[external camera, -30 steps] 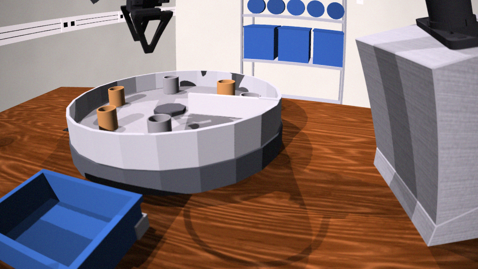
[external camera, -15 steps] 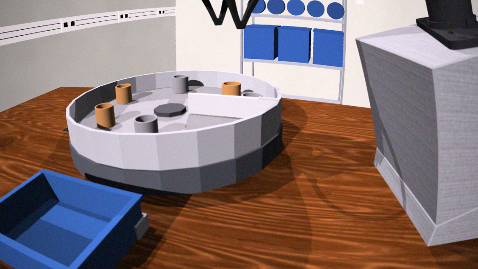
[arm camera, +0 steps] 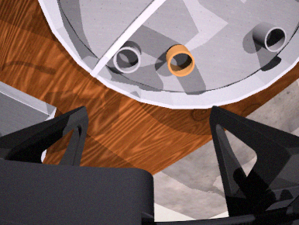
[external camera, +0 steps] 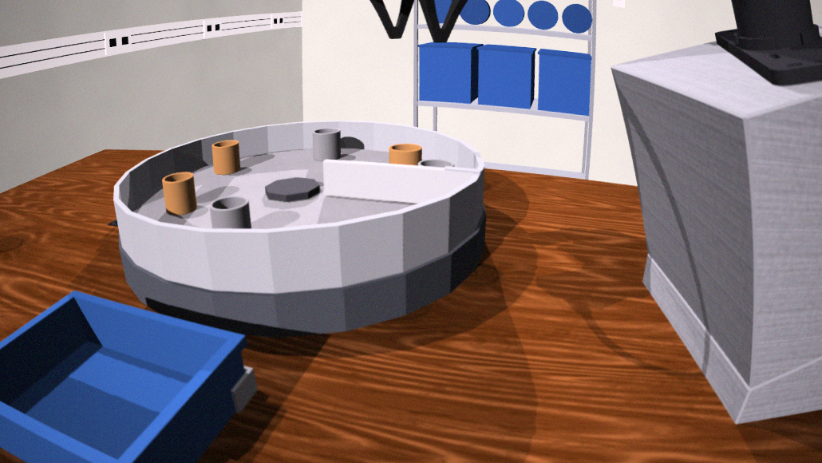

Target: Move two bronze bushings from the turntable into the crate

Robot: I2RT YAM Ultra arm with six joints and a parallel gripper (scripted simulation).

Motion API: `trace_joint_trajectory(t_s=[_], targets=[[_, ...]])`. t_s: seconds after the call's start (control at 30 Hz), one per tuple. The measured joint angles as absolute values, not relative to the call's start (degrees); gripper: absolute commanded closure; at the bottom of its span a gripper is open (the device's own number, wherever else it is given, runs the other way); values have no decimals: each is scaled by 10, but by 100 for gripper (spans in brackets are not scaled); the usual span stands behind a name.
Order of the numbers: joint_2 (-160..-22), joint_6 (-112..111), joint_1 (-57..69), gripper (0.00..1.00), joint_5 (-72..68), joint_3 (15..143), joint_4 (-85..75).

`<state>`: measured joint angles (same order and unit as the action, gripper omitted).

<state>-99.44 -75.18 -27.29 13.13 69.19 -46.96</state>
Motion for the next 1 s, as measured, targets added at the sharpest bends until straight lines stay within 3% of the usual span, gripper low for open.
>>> trace_joint_trajectory(t_s=[0.2, 0.23, 1.0], targets=[[-994, -754, -273, 0, 133, 692, -470], [-994, -754, -273, 89, 133, 692, -470], [-994, -754, -273, 89, 133, 692, -470]])
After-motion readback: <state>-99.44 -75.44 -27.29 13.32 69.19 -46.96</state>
